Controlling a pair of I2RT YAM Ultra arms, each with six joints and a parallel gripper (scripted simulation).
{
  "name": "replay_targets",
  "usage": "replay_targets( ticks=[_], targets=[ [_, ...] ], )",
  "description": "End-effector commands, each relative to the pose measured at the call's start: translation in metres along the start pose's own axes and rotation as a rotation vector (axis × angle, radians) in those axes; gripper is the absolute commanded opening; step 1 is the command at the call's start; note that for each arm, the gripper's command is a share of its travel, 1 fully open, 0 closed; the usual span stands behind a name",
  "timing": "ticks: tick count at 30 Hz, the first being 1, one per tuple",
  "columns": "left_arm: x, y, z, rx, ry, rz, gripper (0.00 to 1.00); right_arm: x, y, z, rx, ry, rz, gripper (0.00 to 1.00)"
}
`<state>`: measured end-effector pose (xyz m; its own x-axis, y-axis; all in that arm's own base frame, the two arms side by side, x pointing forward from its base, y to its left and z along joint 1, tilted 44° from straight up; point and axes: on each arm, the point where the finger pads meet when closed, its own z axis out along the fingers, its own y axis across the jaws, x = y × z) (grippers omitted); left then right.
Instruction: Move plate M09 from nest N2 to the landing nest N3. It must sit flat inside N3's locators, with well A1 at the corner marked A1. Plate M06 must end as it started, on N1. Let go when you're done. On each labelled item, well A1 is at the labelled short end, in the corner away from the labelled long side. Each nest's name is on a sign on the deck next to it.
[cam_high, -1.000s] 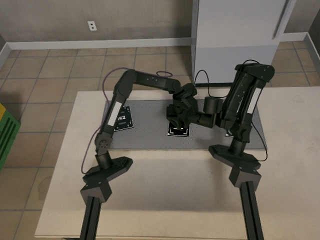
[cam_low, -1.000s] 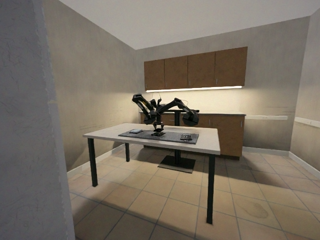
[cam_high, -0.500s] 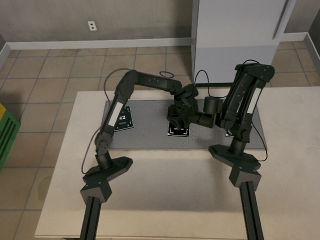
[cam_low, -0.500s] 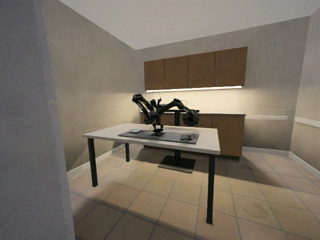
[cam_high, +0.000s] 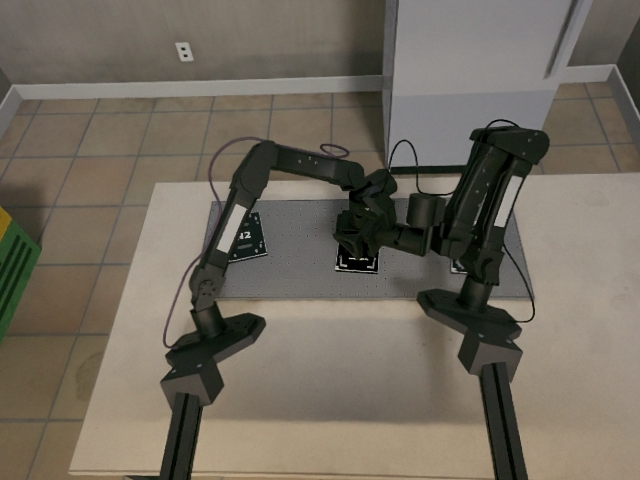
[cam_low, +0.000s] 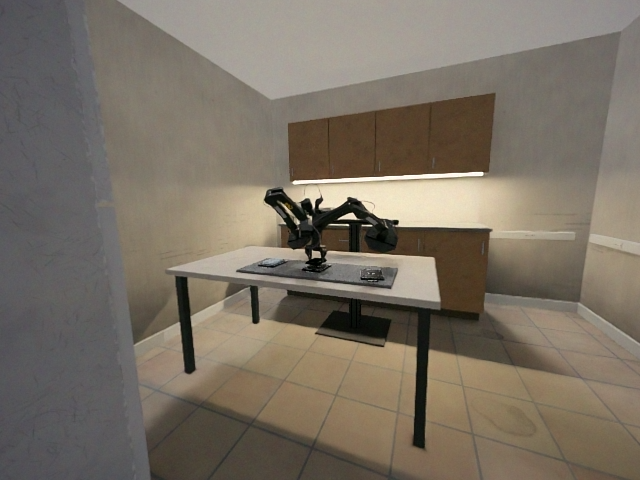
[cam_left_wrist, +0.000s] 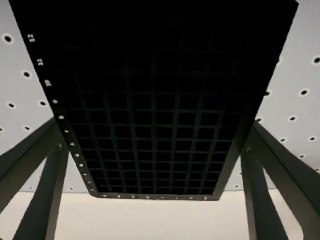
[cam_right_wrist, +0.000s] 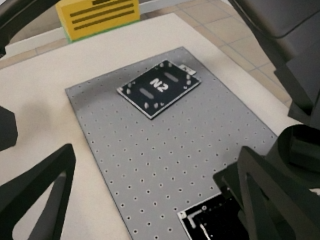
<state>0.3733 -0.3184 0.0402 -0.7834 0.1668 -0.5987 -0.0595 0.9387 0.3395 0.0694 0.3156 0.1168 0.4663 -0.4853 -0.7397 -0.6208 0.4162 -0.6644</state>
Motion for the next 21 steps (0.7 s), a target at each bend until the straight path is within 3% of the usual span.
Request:
replay_targets(
  ticks=[1, 21],
  targets=[
    [-0.0144, -0.0049, -0.0103, 0.029, -0.048, -0.016, 0.80, 0.0031, 0.0051, -0.0020, -0.014, 0.000, -0.019, 1.00],
    [-0.0080, -0.0006, -0.0016, 0.017, -0.029, -0.006, 0.80, 0.0031, 0.0051, -0.0020, -0.014, 0.000, -0.019, 1.00]
  ],
)
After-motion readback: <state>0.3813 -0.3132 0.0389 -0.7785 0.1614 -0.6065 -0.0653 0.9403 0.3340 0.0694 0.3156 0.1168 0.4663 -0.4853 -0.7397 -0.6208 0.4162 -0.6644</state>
